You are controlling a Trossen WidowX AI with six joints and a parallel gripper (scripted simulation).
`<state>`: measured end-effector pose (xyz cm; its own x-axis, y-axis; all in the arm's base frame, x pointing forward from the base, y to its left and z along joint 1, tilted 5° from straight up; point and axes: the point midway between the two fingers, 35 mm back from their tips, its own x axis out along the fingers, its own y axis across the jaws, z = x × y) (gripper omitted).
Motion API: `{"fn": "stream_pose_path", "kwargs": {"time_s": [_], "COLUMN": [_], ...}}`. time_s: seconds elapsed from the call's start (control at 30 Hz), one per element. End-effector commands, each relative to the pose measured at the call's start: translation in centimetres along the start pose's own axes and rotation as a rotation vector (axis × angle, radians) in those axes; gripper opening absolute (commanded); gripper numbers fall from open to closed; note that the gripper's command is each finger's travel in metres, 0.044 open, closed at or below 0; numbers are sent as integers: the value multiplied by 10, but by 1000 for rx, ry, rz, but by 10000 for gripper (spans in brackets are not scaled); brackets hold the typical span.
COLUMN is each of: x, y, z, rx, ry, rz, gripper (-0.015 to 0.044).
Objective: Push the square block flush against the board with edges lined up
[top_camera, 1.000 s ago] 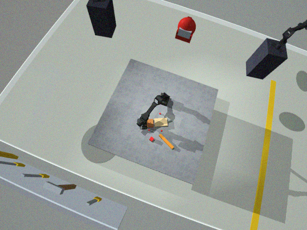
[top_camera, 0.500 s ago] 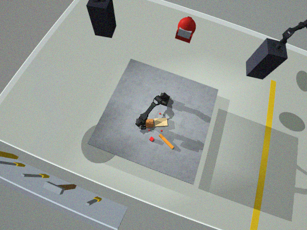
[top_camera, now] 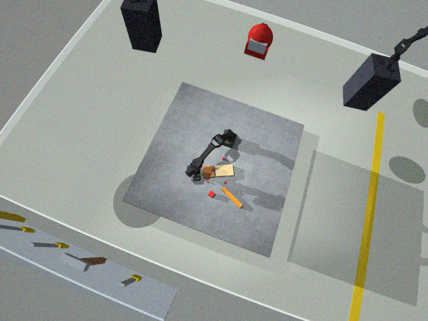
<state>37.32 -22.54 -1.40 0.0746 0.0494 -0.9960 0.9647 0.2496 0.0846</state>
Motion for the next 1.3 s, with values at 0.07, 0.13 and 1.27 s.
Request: {"fn": "stream_pose_path", "kwargs": {"time_s": [0.07,0.13,1.27], "x": [-3,-26,2], "y": [0,0,1], "z": [3,4,-27], "rx": [0,-2,-5], "ry": [0,2,8], "rz": [0,0,-1], "gripper": [0,0,0]}}
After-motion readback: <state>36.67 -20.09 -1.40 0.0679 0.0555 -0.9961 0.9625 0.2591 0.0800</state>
